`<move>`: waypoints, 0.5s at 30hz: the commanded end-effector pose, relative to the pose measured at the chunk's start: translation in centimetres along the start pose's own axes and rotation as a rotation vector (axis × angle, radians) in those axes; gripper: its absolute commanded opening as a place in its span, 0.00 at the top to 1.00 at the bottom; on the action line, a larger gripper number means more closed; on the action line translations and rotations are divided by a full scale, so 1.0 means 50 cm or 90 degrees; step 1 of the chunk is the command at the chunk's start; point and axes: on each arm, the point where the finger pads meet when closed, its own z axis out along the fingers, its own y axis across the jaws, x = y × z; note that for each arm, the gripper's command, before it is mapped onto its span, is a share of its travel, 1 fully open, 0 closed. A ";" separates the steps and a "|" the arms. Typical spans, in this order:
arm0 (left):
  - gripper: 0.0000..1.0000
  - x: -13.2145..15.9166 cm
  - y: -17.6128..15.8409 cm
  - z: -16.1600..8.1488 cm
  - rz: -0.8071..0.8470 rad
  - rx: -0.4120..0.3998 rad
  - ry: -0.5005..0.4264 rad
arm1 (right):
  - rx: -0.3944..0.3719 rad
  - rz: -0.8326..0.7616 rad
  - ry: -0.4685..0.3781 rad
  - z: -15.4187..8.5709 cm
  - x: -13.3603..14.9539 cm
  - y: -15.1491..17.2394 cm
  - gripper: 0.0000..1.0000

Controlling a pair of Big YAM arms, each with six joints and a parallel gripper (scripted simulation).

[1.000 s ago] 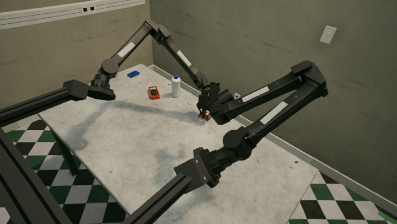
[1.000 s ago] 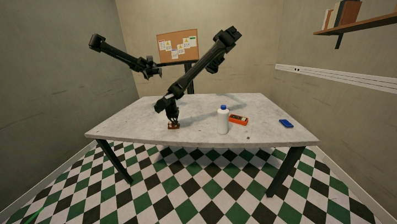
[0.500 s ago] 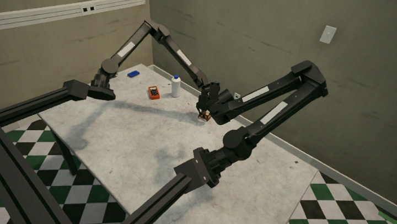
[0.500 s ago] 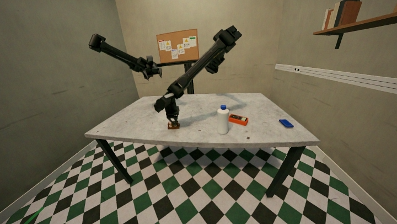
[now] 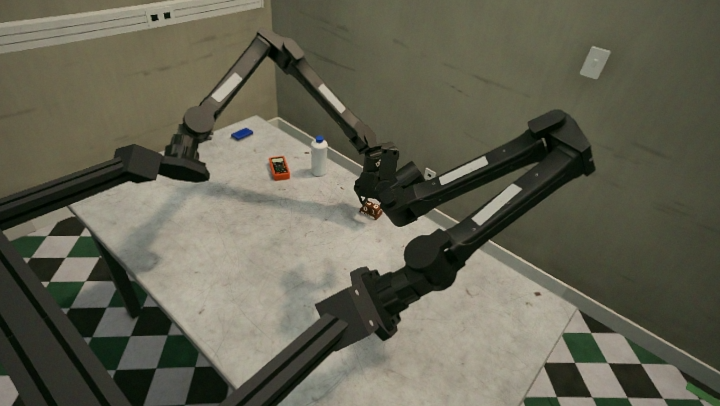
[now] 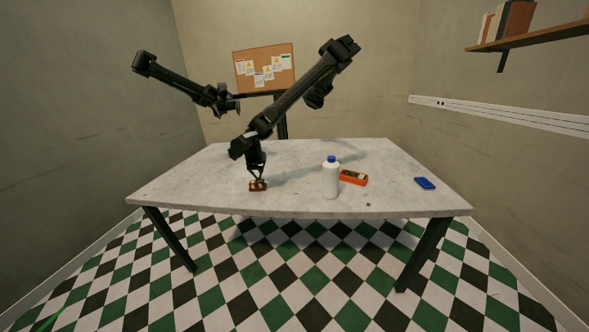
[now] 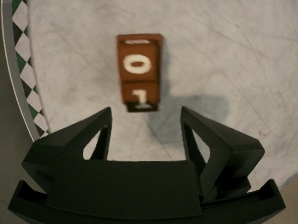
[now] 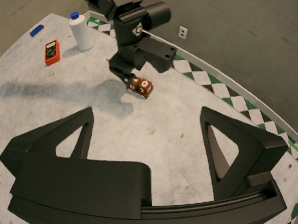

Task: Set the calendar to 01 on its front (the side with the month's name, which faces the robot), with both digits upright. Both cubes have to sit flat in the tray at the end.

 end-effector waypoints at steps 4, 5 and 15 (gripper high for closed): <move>0.36 -0.009 0.000 -0.123 -0.006 -0.012 -0.013 | 0.000 0.001 0.000 0.000 0.001 0.003 0.00; 0.36 -0.009 0.003 -0.137 -0.008 -0.014 -0.014 | 0.000 0.001 0.000 0.000 0.001 0.003 0.00; 0.36 -0.002 0.014 -0.079 -0.019 -0.001 0.005 | 0.000 0.001 0.000 0.000 0.001 0.003 0.00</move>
